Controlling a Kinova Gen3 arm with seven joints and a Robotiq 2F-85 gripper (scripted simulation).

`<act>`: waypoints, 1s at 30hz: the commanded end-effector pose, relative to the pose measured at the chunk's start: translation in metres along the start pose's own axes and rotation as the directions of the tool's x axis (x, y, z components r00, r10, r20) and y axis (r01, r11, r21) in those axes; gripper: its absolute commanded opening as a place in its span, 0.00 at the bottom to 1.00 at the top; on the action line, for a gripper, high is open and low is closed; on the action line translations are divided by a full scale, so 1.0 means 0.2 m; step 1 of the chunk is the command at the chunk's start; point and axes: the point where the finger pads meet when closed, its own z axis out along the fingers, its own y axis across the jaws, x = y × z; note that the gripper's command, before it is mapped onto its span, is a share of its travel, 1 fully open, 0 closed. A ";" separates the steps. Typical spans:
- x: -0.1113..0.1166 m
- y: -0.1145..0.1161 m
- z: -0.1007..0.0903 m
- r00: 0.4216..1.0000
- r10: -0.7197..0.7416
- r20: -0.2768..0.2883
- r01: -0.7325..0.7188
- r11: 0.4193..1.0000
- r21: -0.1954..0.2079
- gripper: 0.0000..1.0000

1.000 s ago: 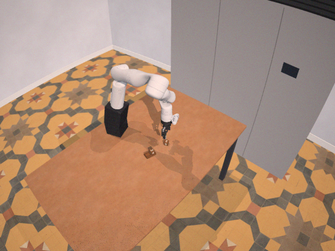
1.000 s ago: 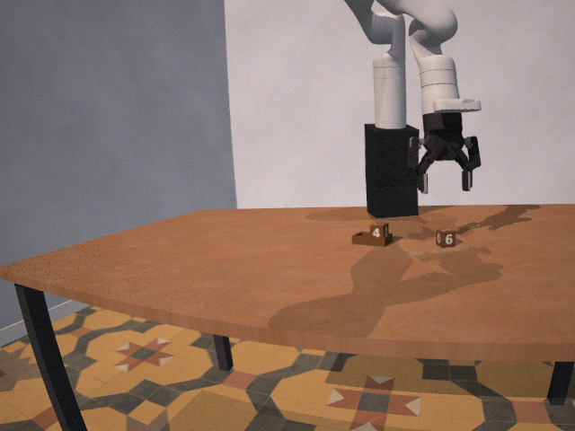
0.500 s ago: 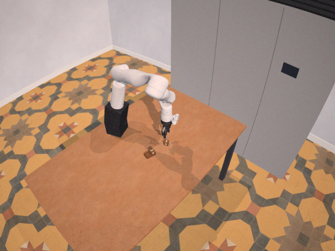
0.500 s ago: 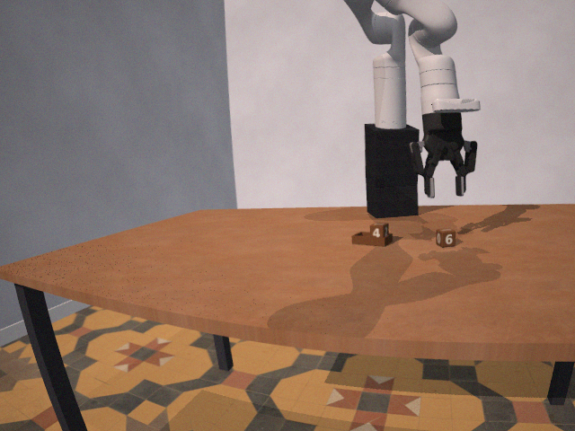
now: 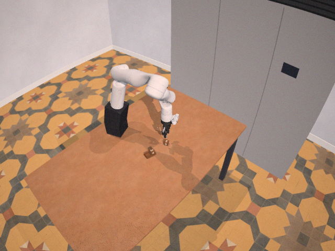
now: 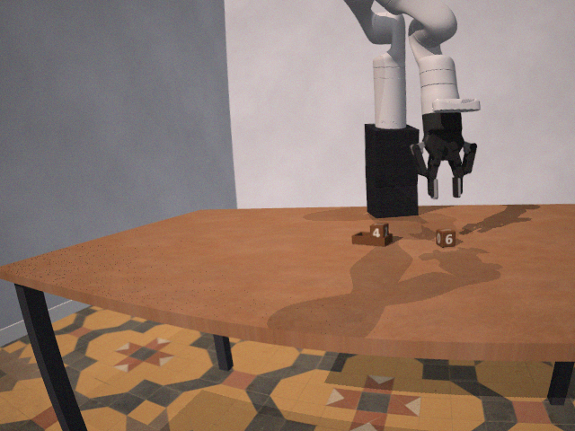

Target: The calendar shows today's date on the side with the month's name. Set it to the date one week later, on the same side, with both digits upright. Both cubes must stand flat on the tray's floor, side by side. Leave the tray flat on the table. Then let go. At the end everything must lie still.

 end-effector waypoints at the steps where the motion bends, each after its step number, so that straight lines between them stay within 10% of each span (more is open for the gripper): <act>1: 0.00 0.00 0.00 1.000 0.000 -0.001 0.000 1.000 0.000 0.46; 30: 0.00 0.00 0.03 1.000 0.000 -0.001 0.000 1.000 -0.001 0.46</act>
